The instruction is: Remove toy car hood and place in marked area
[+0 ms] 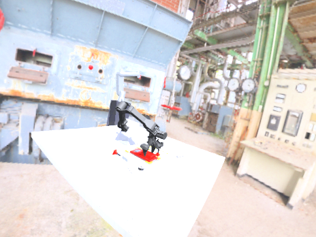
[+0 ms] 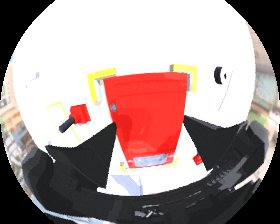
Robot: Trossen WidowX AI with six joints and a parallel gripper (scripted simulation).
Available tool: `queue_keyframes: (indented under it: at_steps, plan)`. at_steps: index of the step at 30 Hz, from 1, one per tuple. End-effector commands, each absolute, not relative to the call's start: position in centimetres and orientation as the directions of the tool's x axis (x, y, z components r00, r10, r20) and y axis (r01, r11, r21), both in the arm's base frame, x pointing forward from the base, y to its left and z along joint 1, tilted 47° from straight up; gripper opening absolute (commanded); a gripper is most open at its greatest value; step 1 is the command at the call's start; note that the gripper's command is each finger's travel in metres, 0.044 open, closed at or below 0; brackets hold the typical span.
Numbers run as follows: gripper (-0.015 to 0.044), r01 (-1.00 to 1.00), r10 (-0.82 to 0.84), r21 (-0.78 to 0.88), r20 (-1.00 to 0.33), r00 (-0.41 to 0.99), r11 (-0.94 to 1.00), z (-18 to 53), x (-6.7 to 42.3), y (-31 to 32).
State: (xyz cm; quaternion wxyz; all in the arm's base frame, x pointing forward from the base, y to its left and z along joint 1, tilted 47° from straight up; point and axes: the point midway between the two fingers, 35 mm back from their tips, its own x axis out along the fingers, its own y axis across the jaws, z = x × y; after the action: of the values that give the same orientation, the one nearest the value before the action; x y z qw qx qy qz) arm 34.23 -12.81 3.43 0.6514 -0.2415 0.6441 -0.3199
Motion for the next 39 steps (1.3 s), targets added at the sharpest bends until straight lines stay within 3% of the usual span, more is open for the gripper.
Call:
queue_keyframes:
  at_steps: [1,2,12,23,39]
  plan:
    - [0.0387,0.106,-0.728,-0.727,-0.685,-0.034,0.679,3.5,34.2,-12.8]
    - [0.0361,0.106,-0.728,-0.727,-0.685,-0.034,0.679,3.5,34.2,-12.8]
    - [0.0295,0.106,-0.728,-0.727,-0.685,-0.034,0.679,3.5,34.2,-12.8]
    - [0.0006,0.106,-0.728,-0.726,-0.685,-0.034,0.679,3.8,34.3,-12.4]
    - [0.0000,0.105,-0.727,-0.726,-0.686,-0.034,0.680,4.5,34.3,-11.6]
